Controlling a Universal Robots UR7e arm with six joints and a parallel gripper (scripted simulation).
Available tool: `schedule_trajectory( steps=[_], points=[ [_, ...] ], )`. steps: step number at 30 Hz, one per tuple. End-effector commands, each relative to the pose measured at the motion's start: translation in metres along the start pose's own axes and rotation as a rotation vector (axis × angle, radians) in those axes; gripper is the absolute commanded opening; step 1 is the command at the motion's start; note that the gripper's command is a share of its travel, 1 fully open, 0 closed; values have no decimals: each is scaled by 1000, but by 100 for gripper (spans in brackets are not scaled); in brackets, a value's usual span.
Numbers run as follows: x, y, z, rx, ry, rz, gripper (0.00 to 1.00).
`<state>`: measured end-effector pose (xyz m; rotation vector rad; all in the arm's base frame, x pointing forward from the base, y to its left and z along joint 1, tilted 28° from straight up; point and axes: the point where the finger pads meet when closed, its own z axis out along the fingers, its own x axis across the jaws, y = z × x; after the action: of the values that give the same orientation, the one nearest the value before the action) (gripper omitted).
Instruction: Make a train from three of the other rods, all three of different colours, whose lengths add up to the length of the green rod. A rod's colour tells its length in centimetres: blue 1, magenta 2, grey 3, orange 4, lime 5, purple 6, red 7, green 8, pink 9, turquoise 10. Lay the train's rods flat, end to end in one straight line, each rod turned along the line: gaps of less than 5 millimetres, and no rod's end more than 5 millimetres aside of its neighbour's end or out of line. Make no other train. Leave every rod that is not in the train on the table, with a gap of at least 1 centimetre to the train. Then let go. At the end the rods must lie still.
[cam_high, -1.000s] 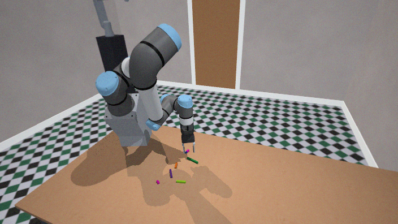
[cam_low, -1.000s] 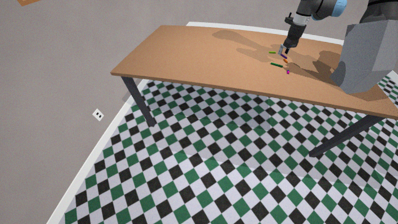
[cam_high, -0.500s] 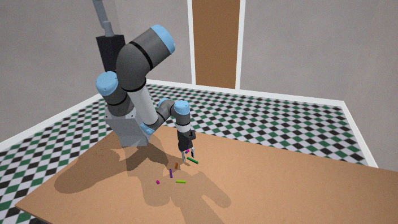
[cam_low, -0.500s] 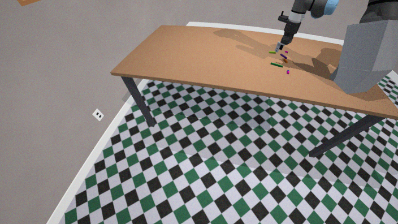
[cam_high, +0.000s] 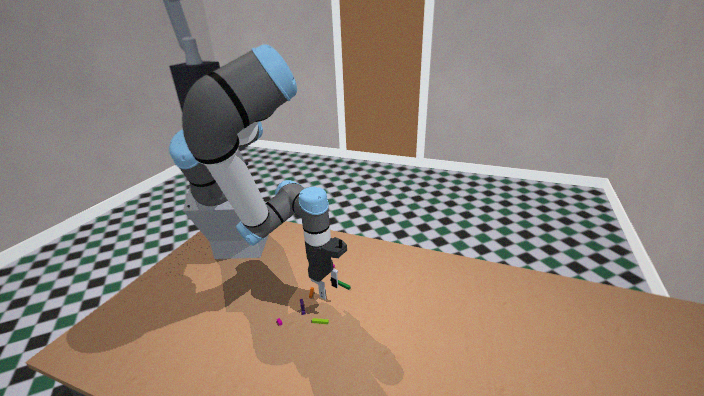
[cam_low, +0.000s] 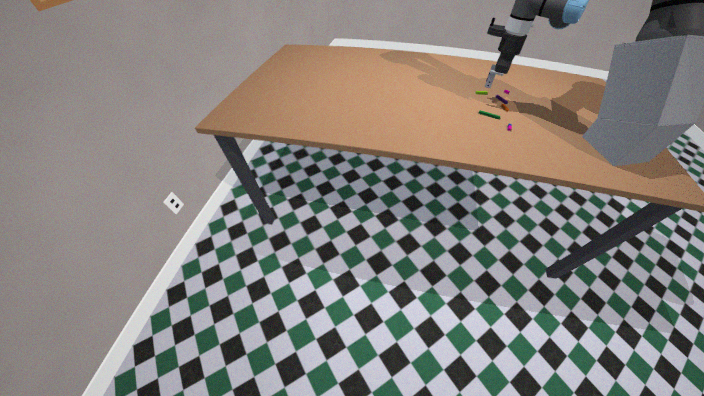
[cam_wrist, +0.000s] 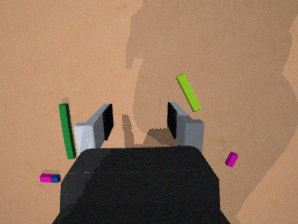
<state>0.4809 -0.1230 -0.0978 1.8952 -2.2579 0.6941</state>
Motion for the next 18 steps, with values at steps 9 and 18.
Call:
schedule_trajectory(
  steps=[9, 18],
  points=[
    [33, -7, 0, 6, 9, -277, 100],
    [50, -9, 0, 7, 15, -416, 100]
  ],
)
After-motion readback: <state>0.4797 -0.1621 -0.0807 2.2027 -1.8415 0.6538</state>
